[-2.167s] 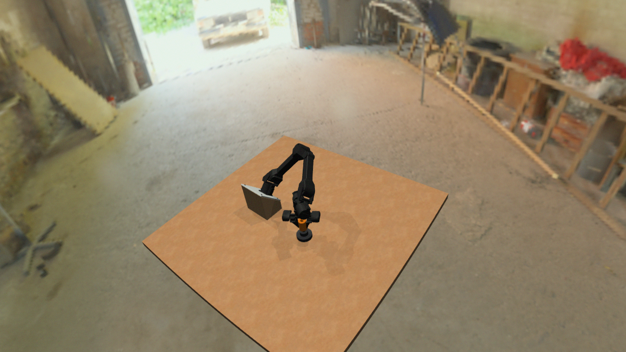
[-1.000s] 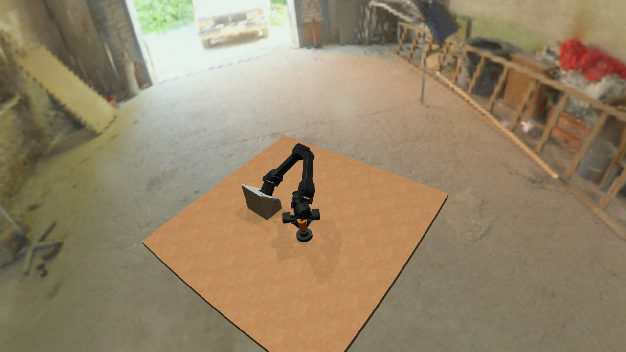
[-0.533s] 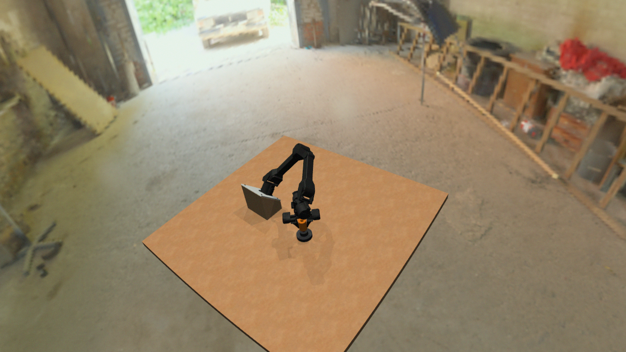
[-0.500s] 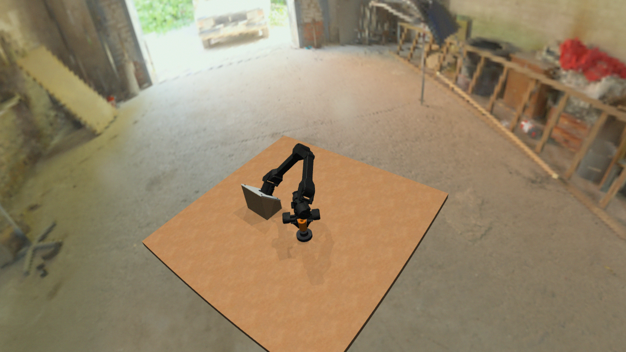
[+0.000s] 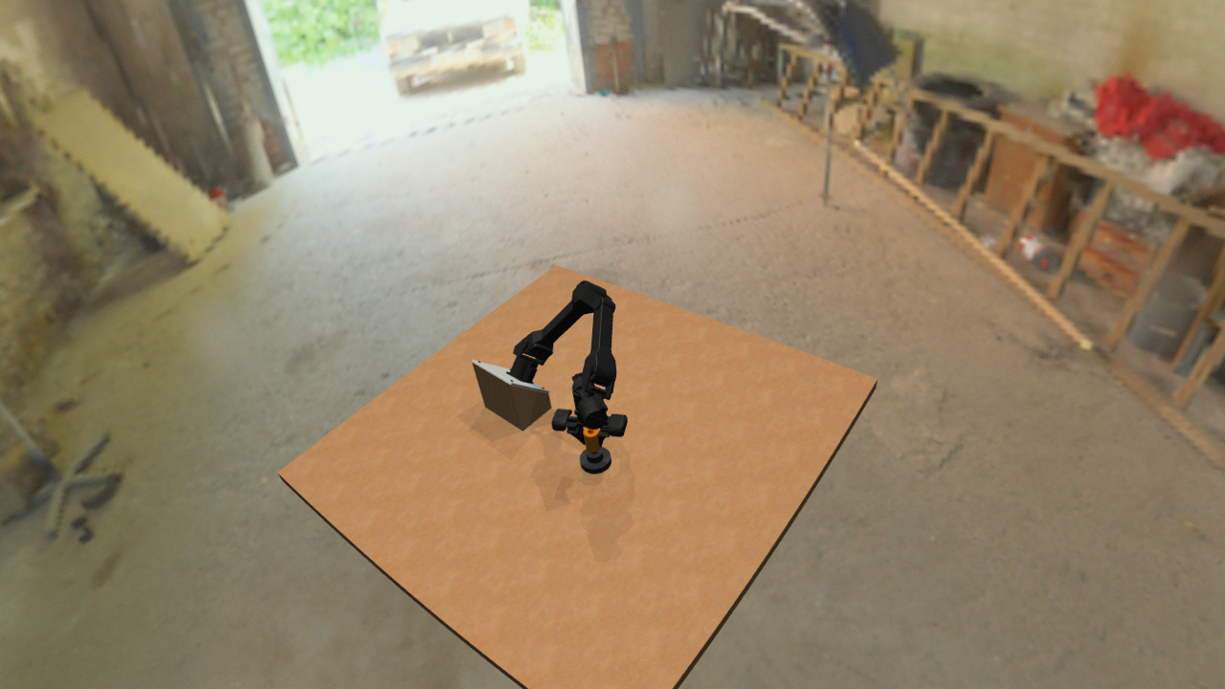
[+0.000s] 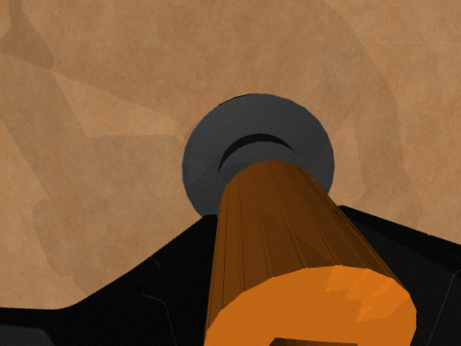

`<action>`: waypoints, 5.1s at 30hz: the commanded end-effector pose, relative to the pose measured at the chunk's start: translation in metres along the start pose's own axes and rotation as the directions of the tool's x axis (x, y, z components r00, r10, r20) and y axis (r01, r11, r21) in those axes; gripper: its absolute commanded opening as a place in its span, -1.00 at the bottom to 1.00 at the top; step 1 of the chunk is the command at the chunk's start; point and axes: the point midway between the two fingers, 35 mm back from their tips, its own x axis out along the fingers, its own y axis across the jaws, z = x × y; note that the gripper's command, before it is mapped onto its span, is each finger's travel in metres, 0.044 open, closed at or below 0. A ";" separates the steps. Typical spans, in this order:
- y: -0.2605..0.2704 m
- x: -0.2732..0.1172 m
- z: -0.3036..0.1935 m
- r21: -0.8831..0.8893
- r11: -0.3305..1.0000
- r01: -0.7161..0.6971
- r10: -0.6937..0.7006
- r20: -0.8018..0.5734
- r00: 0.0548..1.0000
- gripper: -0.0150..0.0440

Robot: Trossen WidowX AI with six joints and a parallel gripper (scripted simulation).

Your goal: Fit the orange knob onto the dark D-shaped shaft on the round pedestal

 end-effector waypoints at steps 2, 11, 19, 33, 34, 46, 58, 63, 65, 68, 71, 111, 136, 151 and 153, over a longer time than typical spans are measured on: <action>0.000 0.001 -0.001 0.309 0.951 0.001 0.000 -0.003 1.000 -0.49; 0.002 0.003 0.001 0.799 0.601 0.002 0.000 -0.003 1.000 -0.49; 0.002 0.002 0.002 0.996 0.090 0.003 0.000 -0.003 1.000 -0.49; -0.002 -0.003 0.000 0.802 -0.598 0.002 0.000 -0.003 1.000 -0.49; -0.002 -0.003 0.000 0.802 -0.598 0.002 0.000 -0.003 1.000 -0.49; -0.001 0.000 -0.002 0.802 -0.598 0.002 0.000 -0.003 1.000 -0.49; 0.002 0.001 0.001 0.801 -0.598 0.002 0.000 -0.003 1.000 -0.49; 0.002 0.004 0.002 0.801 -0.598 0.002 0.000 -0.003 1.000 -0.49; 0.001 0.003 0.002 0.801 -0.598 0.002 0.000 -0.003 1.000 -0.49; 0.001 0.003 0.001 0.802 -0.598 0.002 0.000 -0.003 1.000 -0.49; 0.001 0.003 0.001 0.802 -0.598 0.002 0.000 -0.003 1.000 -0.49; 0.001 0.003 0.001 0.660 -0.752 0.002 0.000 -0.003 1.000 -0.49; 0.001 0.002 0.001 0.489 -0.872 0.001 0.000 -0.003 1.000 -0.49; 0.001 0.004 0.001 0.489 -0.872 0.001 0.000 -0.003 1.000 -0.49; 0.001 0.004 0.001 0.489 -0.872 0.001 0.000 -0.003 1.000 -0.49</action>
